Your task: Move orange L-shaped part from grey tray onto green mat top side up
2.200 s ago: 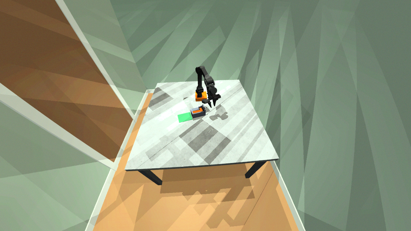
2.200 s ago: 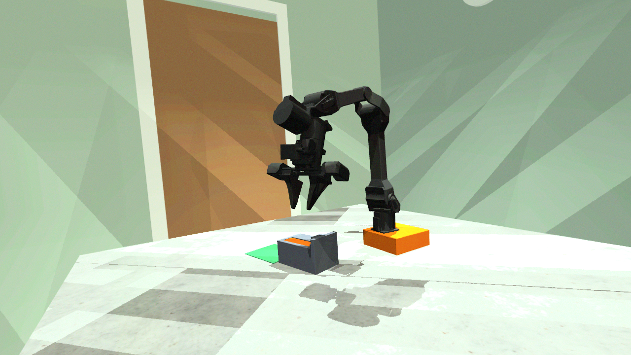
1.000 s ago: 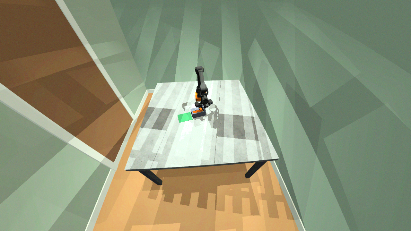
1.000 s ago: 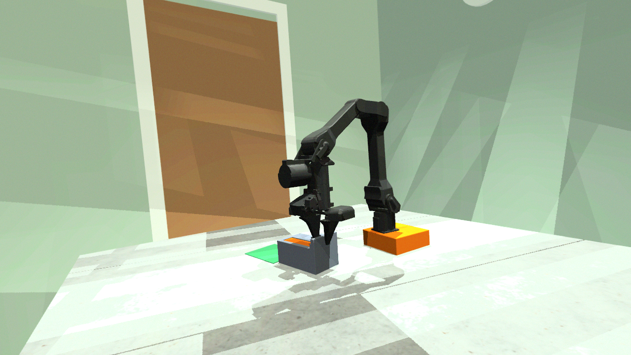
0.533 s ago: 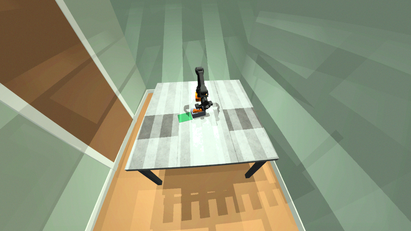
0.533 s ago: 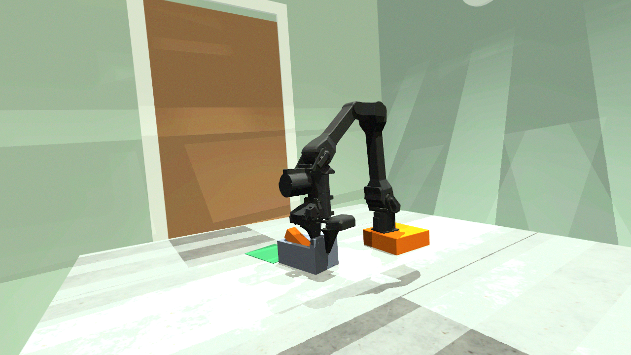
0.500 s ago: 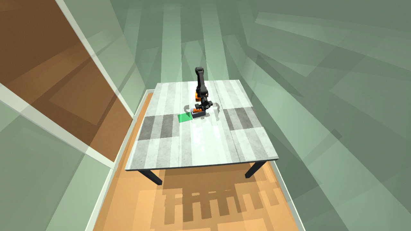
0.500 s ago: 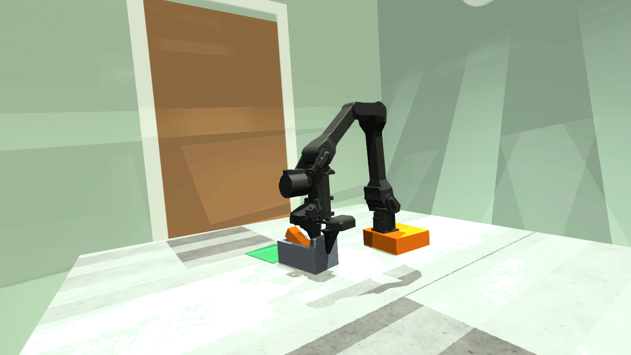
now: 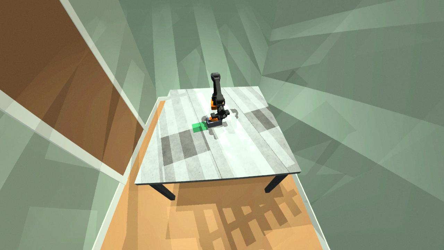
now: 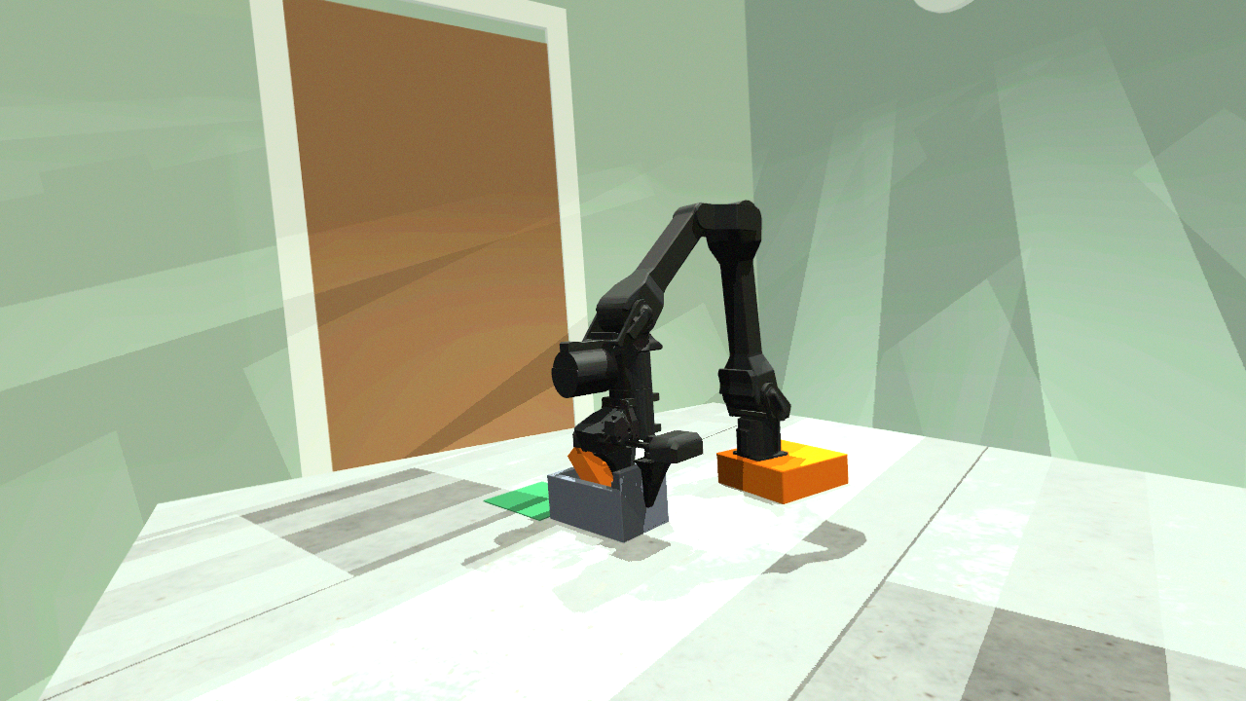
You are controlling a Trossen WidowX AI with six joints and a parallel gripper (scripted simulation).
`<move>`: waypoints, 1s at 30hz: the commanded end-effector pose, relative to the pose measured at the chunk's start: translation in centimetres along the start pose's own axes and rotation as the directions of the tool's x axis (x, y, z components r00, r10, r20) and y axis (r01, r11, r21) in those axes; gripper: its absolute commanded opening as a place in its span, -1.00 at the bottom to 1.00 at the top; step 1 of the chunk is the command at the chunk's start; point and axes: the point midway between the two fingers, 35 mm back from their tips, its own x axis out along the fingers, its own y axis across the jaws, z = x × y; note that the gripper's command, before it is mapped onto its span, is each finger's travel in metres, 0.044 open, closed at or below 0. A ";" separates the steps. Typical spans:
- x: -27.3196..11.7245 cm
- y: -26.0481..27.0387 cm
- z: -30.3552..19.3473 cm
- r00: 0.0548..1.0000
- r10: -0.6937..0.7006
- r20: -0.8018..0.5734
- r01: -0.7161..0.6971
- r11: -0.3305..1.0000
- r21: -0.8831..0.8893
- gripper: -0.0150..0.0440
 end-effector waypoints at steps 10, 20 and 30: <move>-0.7 0.6 0.0 1.000 -0.004 -0.002 0.004 1.000 0.003 0.12; -4.3 0.6 0.4 1.000 -0.008 -0.003 0.008 1.000 0.005 0.12; -10.9 -0.1 0.0 1.000 -0.008 -0.004 0.008 1.000 0.005 0.12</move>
